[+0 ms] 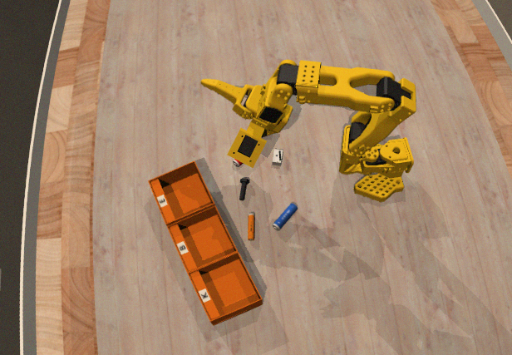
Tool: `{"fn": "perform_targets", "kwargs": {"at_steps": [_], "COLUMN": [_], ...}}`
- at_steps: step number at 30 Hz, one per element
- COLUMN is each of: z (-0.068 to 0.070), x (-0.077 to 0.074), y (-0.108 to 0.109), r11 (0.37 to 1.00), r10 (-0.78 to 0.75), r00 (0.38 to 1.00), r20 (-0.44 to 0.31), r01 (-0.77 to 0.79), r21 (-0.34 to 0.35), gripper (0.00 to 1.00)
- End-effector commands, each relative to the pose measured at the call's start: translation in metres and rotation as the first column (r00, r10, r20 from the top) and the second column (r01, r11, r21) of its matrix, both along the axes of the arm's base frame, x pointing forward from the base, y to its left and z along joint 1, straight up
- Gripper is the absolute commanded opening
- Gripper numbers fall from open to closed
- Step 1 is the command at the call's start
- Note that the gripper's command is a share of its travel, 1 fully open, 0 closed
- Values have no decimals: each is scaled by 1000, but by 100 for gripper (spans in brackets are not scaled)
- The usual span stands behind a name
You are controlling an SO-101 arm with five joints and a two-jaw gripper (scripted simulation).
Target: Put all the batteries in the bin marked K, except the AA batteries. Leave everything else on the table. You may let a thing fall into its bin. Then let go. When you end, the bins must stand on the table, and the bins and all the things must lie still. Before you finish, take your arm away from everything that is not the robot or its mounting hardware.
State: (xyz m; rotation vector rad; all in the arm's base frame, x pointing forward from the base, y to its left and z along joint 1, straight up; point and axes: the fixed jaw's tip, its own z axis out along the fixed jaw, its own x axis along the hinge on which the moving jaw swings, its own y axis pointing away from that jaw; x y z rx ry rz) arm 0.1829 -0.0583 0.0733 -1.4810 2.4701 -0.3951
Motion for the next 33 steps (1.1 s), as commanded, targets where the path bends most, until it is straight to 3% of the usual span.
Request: {"fn": "perform_targets", "kwargs": {"at_steps": [1,9,17,19,26,33], "z": [15,36,56,56,65,68], "x": [15,45,82,82,104,115], "y": [1,10,29,29,48,62], "r11": [998,961,824,824,654,522], "r10": [-53,-257,-523,-523,-697,-785], "r00": [997,962,848,848,717,619], "r20": [53,91,86,86,32,-26], "r01": [52,245,477,477,616,683], "r21": [18,132,307,307,438,510], "gripper": [87,69,44,44,24,11]}}
